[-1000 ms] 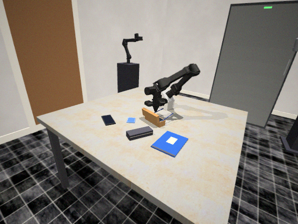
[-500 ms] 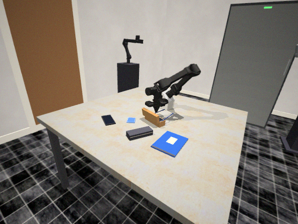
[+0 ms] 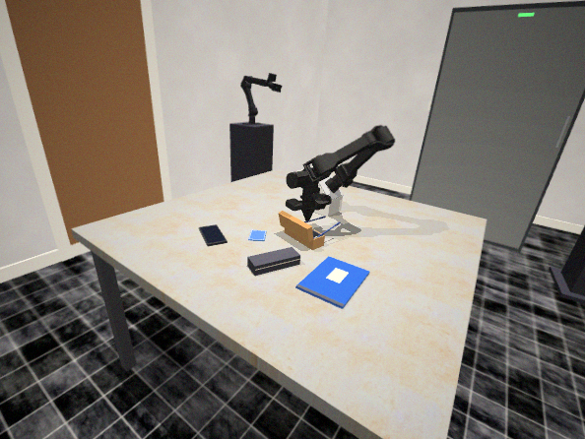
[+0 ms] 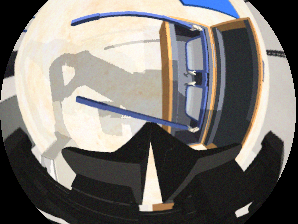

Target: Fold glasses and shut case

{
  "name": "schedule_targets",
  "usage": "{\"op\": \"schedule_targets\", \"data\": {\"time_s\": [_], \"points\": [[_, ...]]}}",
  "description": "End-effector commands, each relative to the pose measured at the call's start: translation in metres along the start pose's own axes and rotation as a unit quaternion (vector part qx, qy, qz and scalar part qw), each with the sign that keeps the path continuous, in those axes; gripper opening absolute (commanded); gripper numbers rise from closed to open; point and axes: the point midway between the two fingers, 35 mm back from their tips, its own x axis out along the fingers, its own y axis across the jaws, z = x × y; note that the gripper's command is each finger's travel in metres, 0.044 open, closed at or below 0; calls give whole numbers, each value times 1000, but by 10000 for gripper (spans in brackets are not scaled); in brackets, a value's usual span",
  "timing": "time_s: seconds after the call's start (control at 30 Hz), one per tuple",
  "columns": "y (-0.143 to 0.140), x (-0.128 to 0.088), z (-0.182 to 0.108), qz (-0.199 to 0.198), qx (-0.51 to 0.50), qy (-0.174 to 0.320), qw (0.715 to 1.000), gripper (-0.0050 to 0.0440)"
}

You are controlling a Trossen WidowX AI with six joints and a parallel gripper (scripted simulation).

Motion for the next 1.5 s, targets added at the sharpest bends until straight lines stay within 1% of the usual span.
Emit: {"op": "schedule_targets", "data": {"time_s": [0.0,1.47], "points": [[-1,0,6,0,-3,-2,1000,0],[-13,1,26,0,-3,-2,1000,0]]}}
